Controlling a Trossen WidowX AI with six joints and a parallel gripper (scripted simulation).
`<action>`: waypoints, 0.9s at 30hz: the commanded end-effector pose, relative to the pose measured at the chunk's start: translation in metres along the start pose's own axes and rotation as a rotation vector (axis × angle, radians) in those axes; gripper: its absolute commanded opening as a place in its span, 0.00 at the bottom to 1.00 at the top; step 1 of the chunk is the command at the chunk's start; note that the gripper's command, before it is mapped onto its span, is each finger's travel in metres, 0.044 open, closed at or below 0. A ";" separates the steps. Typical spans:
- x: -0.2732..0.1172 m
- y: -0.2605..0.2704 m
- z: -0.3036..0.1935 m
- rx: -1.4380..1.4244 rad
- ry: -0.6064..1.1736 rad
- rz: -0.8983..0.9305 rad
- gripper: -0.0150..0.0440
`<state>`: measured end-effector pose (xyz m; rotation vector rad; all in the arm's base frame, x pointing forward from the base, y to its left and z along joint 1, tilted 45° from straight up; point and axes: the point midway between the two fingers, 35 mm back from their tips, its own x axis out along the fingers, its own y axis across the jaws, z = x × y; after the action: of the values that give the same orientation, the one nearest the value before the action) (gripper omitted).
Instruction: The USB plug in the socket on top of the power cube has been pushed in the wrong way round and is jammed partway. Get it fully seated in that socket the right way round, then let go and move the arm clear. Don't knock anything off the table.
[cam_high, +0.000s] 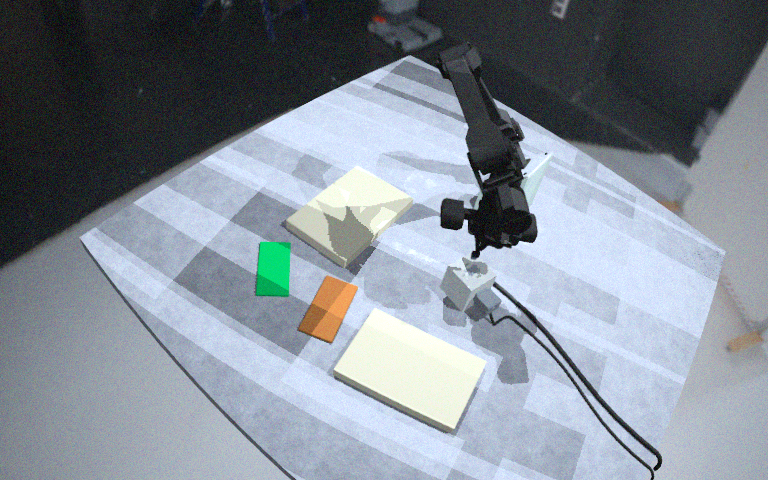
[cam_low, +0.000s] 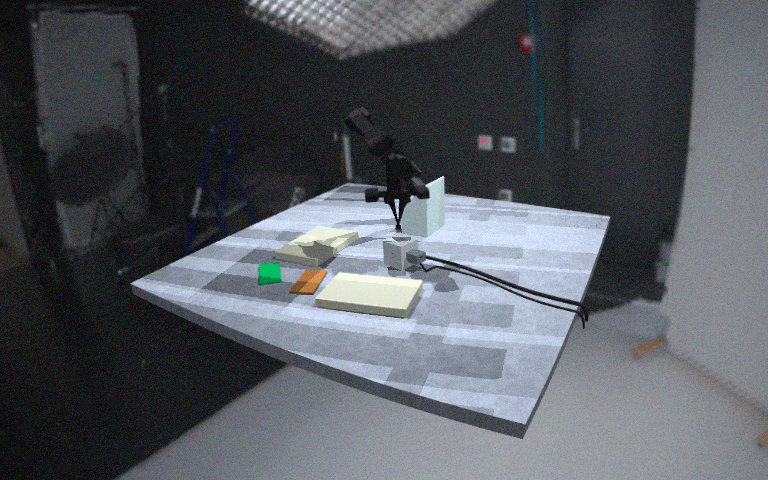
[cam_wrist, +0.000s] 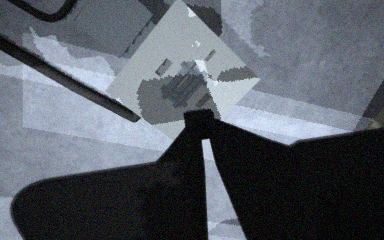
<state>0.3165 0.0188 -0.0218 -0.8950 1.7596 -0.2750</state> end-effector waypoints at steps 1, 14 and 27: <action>0.000 0.000 0.000 -0.107 -0.001 0.001 0.25; 0.000 0.000 0.000 -0.448 -0.001 0.000 0.25; 0.000 0.000 0.000 -0.723 -0.001 0.000 0.25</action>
<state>0.3166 0.0188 -0.0219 -1.3676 1.8768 0.3530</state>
